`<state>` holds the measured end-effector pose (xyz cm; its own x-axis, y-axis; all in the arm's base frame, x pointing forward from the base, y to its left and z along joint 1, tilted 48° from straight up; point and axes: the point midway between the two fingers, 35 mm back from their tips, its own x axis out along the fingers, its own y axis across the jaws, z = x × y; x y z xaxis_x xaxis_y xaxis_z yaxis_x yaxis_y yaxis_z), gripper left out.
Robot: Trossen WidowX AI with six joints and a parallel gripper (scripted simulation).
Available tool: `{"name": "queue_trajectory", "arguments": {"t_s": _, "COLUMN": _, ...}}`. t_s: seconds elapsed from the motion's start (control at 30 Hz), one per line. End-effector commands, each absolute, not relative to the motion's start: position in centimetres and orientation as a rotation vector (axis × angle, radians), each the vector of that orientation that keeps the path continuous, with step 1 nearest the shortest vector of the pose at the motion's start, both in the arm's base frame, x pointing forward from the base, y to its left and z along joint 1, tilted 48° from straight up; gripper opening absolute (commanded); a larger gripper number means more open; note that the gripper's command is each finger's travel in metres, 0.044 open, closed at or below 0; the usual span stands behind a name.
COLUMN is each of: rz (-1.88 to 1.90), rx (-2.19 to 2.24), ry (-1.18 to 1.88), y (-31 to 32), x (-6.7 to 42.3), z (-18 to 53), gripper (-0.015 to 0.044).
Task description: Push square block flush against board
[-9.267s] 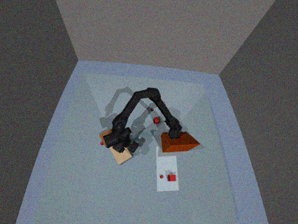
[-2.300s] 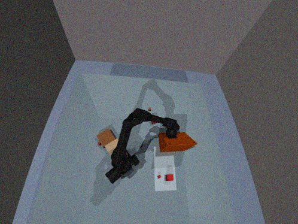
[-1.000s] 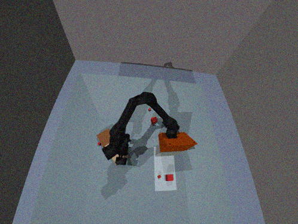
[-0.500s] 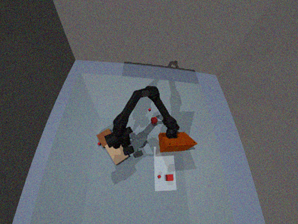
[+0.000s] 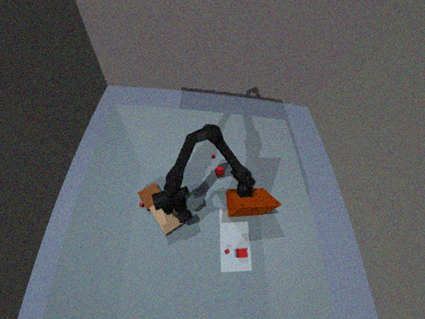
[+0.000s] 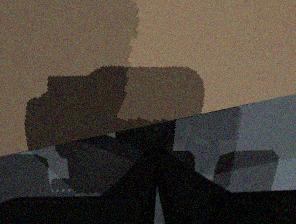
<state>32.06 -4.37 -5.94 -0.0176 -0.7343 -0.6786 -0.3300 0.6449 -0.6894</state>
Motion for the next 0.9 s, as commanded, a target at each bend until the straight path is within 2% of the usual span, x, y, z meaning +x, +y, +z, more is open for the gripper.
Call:
{"name": "queue_trajectory", "arguments": {"t_s": 0.0, "rz": -0.399, "rx": -0.906, "ry": 1.602, "y": -4.1, "x": 32.6, "z": -5.9, "gripper": 0.0}}
{"name": "queue_trajectory", "arguments": {"t_s": 0.87, "rz": -0.399, "rx": -0.905, "ry": 1.601, "y": -3.4, "x": 35.5, "z": -6.7, "gripper": 0.0}}
